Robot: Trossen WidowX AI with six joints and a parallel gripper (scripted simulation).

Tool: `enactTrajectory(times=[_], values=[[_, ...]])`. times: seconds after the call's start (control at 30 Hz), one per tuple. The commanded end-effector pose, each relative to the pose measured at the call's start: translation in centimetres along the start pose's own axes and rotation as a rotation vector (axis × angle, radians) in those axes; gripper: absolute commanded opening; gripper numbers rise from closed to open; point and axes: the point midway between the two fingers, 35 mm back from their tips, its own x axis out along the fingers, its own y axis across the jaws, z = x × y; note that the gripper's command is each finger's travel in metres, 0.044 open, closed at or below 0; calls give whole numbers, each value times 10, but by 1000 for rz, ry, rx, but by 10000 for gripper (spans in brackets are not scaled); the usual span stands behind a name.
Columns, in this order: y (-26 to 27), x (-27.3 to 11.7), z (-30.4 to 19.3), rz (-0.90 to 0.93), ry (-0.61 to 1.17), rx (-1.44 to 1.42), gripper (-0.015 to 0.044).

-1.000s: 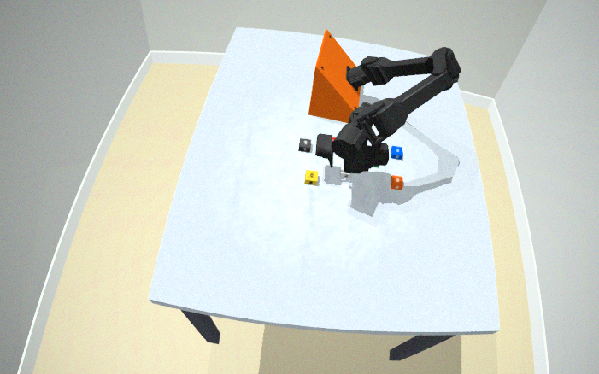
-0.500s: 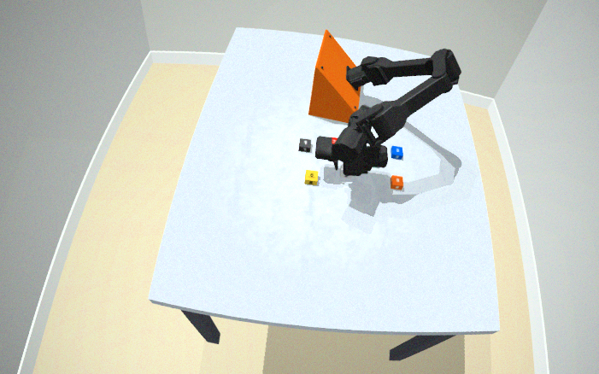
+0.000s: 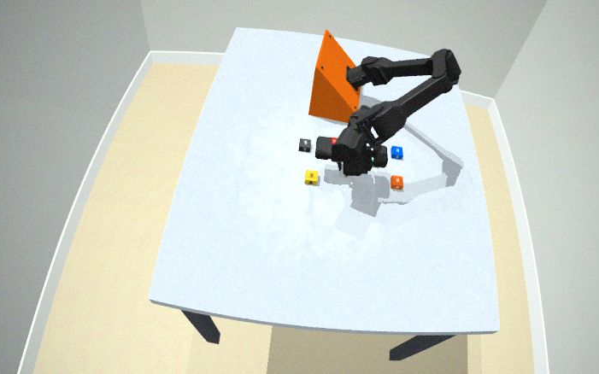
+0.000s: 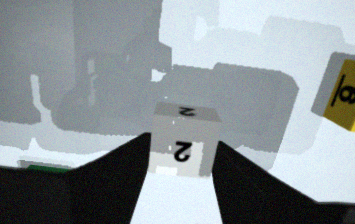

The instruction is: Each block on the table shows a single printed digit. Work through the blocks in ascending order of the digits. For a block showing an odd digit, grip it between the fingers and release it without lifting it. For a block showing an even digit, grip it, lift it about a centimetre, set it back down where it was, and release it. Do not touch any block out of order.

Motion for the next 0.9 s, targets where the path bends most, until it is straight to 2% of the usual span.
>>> enactTrajectory(times=[0.0, 0.4, 0.87], values=[[0, 1, 0, 3, 0, 5, 120], [0, -14, 0, 2, 0, 5, 120], [0, -14, 0, 2, 0, 5, 120]])
